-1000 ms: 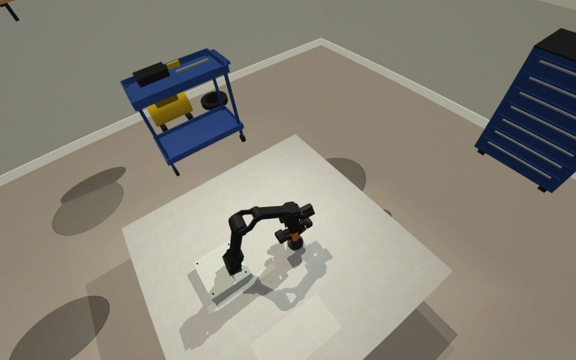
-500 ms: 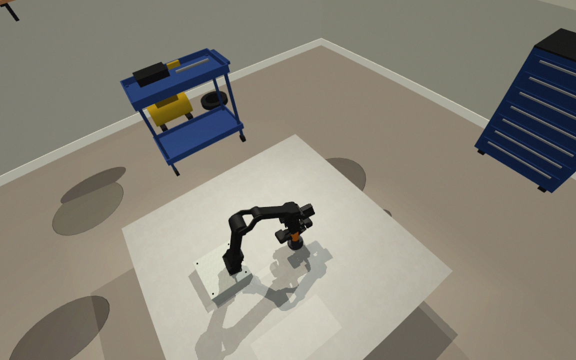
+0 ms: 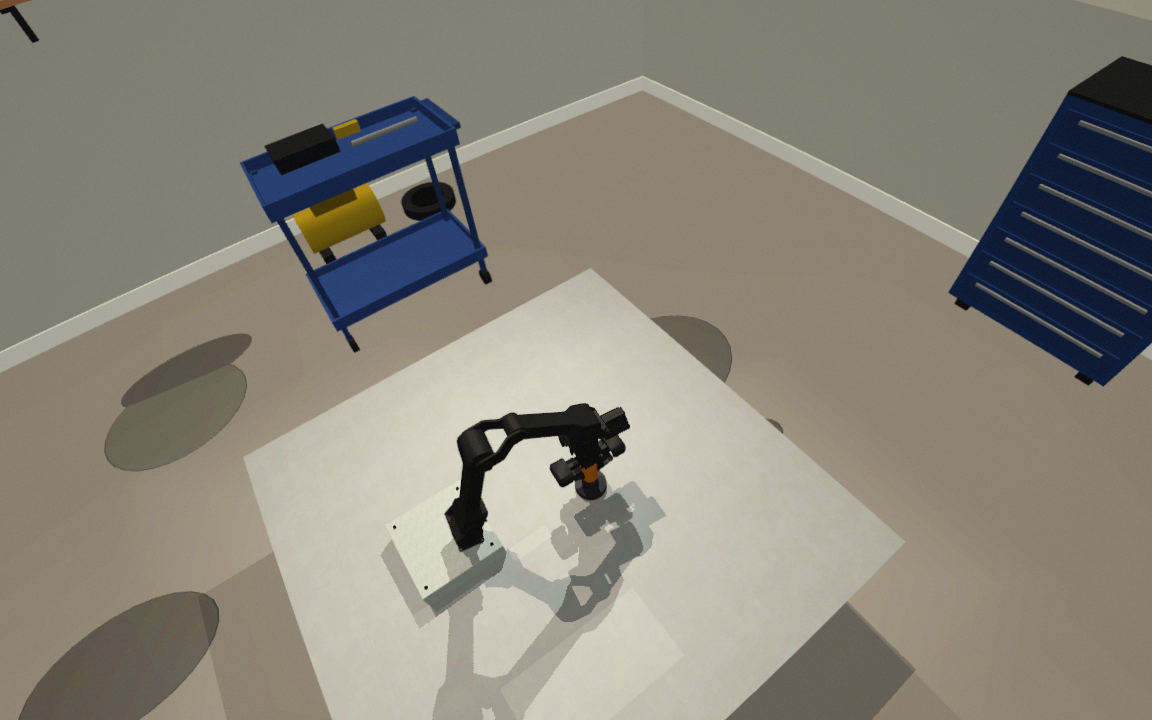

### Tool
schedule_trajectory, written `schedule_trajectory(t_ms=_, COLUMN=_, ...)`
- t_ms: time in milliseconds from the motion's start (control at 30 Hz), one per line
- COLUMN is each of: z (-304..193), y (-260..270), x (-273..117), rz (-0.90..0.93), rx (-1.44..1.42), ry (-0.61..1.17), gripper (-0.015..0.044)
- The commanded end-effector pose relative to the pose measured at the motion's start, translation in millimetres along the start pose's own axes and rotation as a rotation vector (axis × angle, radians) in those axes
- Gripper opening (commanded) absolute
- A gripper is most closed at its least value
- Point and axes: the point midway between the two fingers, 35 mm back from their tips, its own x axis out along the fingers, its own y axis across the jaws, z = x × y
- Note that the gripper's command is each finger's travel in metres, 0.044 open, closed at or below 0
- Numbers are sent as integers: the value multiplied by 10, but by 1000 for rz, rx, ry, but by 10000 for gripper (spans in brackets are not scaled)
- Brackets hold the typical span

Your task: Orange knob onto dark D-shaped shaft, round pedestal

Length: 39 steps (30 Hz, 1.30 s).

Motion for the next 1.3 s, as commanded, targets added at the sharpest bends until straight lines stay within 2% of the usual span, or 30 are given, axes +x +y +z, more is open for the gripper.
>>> schedule_trajectory(t_ms=0, z=-4, y=1, x=9, rz=1, rx=40, ry=2, gripper=0)
schedule_trajectory(t_ms=1267, z=-4, y=5, x=-21, rz=1, rx=-62, ry=2, gripper=0)
